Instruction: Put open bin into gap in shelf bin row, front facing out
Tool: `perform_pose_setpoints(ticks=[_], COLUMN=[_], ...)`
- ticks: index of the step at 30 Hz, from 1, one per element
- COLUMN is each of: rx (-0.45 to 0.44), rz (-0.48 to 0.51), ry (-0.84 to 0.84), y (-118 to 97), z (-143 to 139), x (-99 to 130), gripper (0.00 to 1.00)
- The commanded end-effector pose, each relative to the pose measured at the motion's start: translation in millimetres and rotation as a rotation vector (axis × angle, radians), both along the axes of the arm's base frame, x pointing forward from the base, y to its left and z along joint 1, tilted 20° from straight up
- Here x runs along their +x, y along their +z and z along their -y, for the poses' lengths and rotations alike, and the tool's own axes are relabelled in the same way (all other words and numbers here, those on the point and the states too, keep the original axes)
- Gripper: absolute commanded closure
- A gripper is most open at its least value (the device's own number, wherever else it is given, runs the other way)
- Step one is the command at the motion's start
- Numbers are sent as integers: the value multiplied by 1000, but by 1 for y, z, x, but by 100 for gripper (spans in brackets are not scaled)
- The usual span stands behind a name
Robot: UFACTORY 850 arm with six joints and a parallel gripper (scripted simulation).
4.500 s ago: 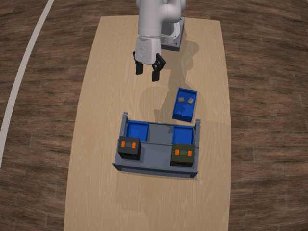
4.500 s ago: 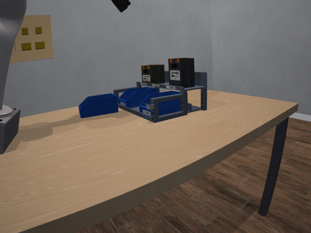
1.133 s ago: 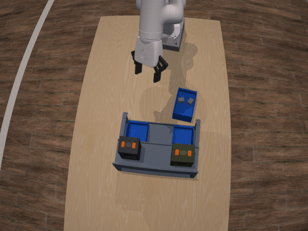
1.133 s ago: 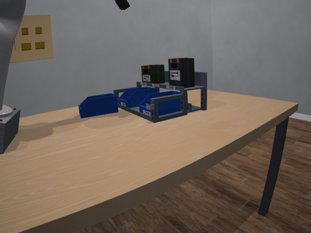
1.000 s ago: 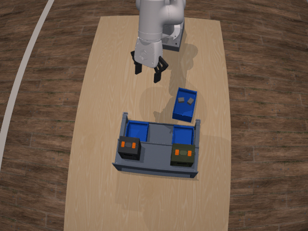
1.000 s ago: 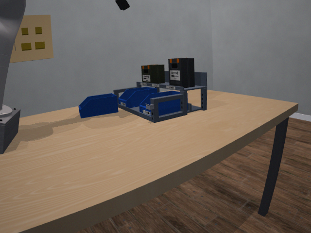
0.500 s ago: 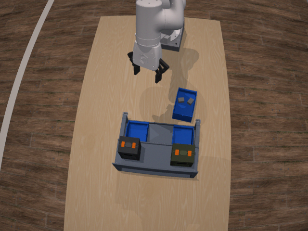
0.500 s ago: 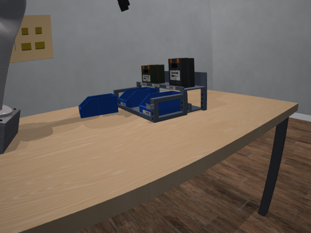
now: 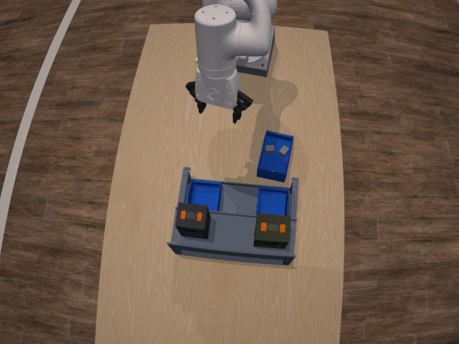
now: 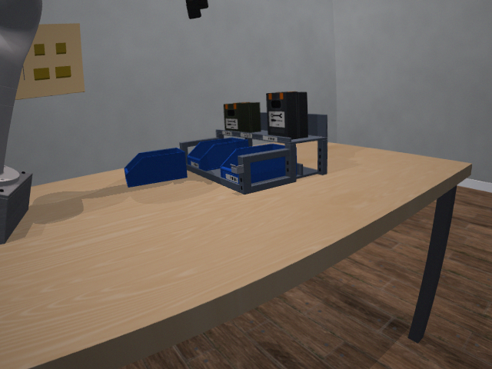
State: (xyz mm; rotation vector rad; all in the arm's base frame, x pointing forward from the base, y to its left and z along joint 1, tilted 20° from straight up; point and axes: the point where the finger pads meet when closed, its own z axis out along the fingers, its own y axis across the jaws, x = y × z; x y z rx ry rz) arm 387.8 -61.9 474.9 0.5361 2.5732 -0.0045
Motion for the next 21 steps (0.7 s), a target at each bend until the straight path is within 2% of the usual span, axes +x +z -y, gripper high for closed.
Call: perform_pose_setpoints(ticks=[1, 8, 13, 21], rx=[1, 1, -37, -37], rz=[-38, -38, -178, -178], ry=[27, 27, 117, 117], y=[1, 1, 1, 1], z=[0, 0, 0, 0], x=[0, 0, 0, 0], gripper=[0, 0, 0, 0])
